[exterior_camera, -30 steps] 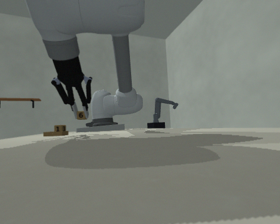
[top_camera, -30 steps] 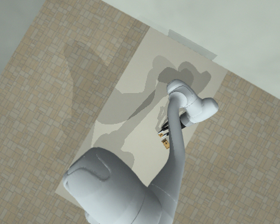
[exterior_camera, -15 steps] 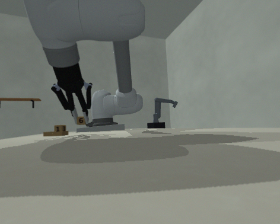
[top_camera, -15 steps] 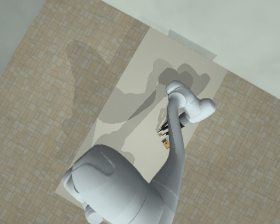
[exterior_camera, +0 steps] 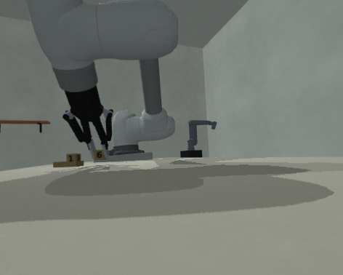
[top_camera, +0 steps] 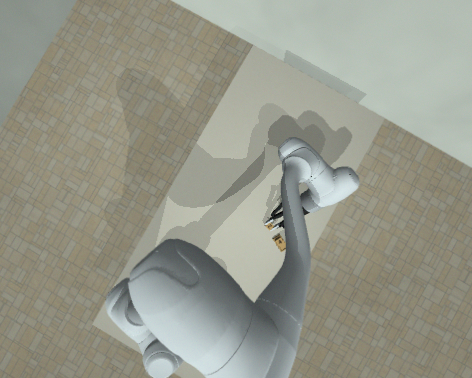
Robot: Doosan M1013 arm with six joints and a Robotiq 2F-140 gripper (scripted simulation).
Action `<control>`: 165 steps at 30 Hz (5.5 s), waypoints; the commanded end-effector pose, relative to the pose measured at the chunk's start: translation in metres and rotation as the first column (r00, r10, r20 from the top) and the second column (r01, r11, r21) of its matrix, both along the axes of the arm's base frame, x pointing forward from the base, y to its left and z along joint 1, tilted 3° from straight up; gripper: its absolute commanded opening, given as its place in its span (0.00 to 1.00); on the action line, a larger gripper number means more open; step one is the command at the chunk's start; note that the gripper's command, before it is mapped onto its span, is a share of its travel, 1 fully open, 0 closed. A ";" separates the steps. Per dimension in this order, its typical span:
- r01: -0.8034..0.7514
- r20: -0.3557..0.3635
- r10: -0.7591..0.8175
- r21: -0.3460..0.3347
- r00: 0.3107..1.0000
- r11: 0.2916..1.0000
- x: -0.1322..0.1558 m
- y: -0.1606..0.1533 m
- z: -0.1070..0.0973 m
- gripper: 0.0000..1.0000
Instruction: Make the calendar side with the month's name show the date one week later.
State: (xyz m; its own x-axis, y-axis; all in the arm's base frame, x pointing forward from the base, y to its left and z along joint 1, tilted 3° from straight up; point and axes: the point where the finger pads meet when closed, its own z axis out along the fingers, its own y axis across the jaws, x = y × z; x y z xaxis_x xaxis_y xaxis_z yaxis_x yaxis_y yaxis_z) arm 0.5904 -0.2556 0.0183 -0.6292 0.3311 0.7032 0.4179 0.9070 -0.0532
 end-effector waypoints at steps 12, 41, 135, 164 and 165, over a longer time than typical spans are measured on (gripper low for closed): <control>0.000 0.000 0.000 0.000 1.000 1.000 0.000 0.000 -0.010 0.25; 0.000 0.000 0.000 0.000 1.000 1.000 0.000 -0.001 -0.012 0.25; 0.000 0.000 0.000 0.000 1.000 1.000 0.000 -0.001 -0.017 0.25; 0.000 0.000 0.000 0.000 1.000 1.000 0.000 -0.001 -0.017 0.47; 0.000 0.000 0.000 0.000 1.000 1.000 0.000 -0.001 -0.017 0.47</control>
State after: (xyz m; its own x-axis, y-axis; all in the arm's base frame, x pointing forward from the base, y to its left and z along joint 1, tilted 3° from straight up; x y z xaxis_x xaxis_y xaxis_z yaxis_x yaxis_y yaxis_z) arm 0.5901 -0.2565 0.0011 -0.6292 0.3311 0.7032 0.4179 0.9069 -0.0532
